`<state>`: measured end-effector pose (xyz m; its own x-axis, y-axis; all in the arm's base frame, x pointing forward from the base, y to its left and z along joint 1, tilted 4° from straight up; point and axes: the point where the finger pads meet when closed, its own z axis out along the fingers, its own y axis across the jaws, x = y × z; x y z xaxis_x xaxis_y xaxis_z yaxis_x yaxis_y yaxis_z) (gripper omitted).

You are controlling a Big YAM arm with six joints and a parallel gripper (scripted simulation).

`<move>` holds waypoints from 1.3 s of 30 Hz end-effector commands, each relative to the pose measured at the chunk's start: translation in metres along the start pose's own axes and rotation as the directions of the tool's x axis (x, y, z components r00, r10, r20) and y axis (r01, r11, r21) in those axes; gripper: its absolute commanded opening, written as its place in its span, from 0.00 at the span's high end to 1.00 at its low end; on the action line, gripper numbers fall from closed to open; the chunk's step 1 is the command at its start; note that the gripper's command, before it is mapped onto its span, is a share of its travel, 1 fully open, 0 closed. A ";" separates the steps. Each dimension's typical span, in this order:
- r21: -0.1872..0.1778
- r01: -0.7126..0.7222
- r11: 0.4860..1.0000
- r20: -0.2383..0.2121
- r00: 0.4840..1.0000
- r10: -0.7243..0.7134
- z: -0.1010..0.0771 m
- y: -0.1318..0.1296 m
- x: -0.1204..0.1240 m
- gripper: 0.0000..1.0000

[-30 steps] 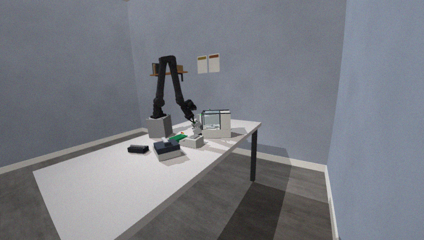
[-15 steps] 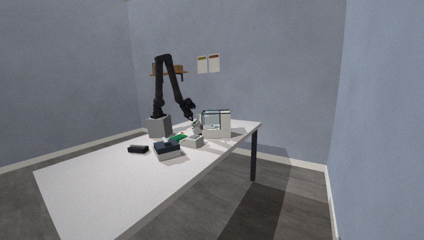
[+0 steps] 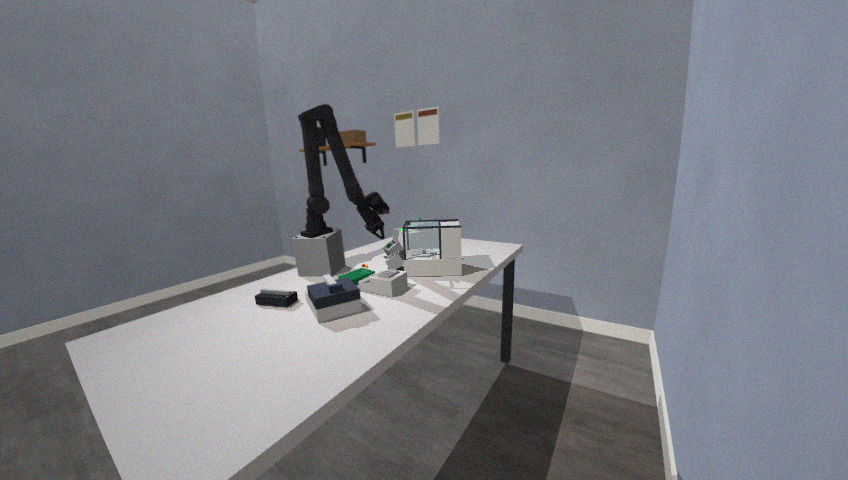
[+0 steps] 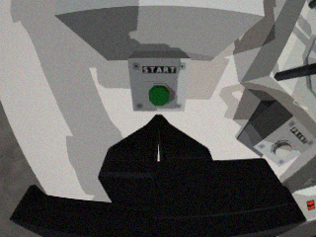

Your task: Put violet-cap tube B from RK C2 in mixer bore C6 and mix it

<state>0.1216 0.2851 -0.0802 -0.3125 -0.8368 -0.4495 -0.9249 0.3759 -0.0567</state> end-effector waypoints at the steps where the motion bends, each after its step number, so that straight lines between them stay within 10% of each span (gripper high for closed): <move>1: -0.003 -0.001 1.000 0.017 1.000 0.002 -0.008 0.004 -0.007 1.00; 39: 0.000 -0.002 1.000 0.038 0.999 0.002 -0.050 0.001 -0.019 1.00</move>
<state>0.1120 0.2676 -0.0359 -0.3126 -0.8338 -0.4550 -0.9244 0.3773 -0.0563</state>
